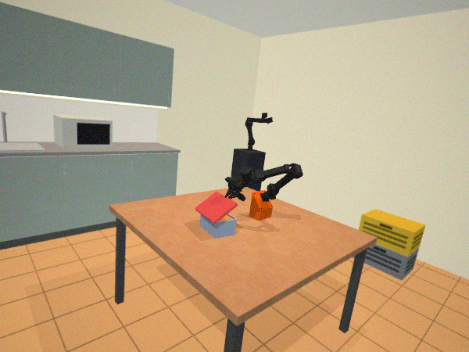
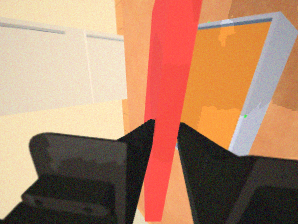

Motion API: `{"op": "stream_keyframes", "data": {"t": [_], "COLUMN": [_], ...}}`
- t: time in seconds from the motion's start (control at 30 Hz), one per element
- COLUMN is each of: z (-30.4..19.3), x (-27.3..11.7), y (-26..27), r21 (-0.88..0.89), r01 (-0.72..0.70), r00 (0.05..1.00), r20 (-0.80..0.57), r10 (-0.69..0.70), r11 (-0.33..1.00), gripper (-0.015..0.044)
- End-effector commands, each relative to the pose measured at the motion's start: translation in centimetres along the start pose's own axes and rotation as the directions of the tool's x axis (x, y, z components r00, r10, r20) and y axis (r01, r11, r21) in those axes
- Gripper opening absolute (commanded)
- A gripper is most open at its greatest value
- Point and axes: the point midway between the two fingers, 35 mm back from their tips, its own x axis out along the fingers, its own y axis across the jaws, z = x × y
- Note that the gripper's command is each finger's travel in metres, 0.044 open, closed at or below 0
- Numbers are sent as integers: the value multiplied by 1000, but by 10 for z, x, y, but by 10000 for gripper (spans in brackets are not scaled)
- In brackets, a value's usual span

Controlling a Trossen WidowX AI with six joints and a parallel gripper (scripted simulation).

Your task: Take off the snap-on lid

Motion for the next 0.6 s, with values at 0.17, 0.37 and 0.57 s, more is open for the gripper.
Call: {"op": "stream_keyframes", "data": {"t": [0.17, 0.37, 0.57], "z": [-3, -3, -3], "x": [-10, -15, -21], "y": [15, 21, 27], "r21": [-15, -15, -15], "r01": [-16, -16, -16], "r00": [1000, 1000, 1000], "r20": [-6, -6, -5], "r10": [16, 16, 16], "r11": [1000, 1000, 1000], "gripper": [0, 0, 0]}}
